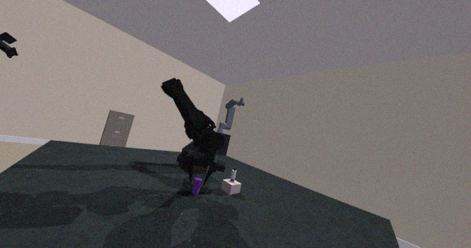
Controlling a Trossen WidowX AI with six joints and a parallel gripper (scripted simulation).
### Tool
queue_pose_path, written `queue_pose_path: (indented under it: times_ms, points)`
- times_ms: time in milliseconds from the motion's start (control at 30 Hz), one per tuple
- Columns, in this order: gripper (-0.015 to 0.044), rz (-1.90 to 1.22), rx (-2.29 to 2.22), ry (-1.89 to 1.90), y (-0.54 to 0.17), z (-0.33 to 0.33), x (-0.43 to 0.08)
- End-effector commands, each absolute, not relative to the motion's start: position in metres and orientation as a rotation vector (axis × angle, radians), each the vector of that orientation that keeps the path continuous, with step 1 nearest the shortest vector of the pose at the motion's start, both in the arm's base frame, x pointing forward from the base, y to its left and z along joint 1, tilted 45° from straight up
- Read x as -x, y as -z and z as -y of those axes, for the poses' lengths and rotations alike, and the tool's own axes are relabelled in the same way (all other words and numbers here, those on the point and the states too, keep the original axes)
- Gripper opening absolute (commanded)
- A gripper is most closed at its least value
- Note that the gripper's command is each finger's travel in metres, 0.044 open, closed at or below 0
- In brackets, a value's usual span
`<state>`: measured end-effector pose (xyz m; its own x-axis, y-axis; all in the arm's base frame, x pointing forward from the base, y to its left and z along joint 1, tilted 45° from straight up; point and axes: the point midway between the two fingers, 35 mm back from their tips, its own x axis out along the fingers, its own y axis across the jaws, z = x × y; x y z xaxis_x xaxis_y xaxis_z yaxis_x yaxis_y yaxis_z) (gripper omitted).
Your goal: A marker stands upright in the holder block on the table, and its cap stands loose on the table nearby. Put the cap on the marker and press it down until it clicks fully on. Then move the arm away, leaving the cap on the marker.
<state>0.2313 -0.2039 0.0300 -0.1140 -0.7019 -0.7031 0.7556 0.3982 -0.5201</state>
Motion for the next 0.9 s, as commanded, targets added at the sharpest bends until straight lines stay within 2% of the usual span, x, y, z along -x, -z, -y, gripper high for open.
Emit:
queue_pose_path:
  times_ms: [0, 333, 467, 800, 867]
  points:
    - [0.0249, -1.161, -0.056, 1.229, -0.0211, 0.2075, -0.2288]
    - [0.0249, -1.161, -0.054, 1.230, -0.0134, 0.2158, -0.2263]
    - [0.0144, -1.161, -0.054, 1.230, -0.0136, 0.2160, -0.2263]
    - [0.0078, -1.161, -0.054, 1.230, -0.0143, 0.2165, -0.2251]
    - [0.0025, -1.161, -0.055, 1.230, -0.0153, 0.2154, -0.2256]
